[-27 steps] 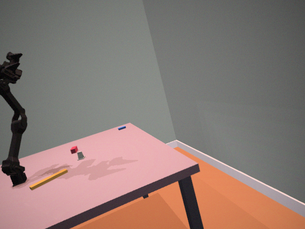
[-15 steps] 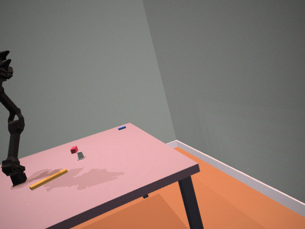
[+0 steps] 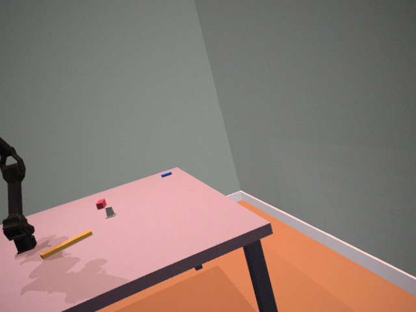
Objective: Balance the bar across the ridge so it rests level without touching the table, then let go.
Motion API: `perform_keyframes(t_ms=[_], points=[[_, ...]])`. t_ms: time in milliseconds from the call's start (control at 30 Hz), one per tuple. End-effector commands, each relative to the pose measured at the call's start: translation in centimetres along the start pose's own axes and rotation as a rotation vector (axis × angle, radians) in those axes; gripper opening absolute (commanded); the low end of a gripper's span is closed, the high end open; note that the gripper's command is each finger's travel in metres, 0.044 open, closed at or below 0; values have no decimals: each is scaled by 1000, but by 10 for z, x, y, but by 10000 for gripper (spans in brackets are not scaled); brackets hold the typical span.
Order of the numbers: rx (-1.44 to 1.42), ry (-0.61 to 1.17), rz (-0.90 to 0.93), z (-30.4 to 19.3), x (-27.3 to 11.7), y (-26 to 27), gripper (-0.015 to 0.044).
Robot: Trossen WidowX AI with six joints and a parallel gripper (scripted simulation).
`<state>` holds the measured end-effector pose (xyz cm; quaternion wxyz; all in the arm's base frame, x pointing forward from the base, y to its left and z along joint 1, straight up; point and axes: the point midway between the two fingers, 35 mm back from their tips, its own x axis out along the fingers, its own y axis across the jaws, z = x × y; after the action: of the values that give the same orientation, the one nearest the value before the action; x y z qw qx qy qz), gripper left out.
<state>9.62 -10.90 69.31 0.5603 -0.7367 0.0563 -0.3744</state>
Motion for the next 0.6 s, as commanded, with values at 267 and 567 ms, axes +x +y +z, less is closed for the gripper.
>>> perform_keyframes(t_ms=[267, 567], points=[[293, 122, 53, -73, 15, 65, 315], [501, 244, 187, -111, 25, 148, 315]])
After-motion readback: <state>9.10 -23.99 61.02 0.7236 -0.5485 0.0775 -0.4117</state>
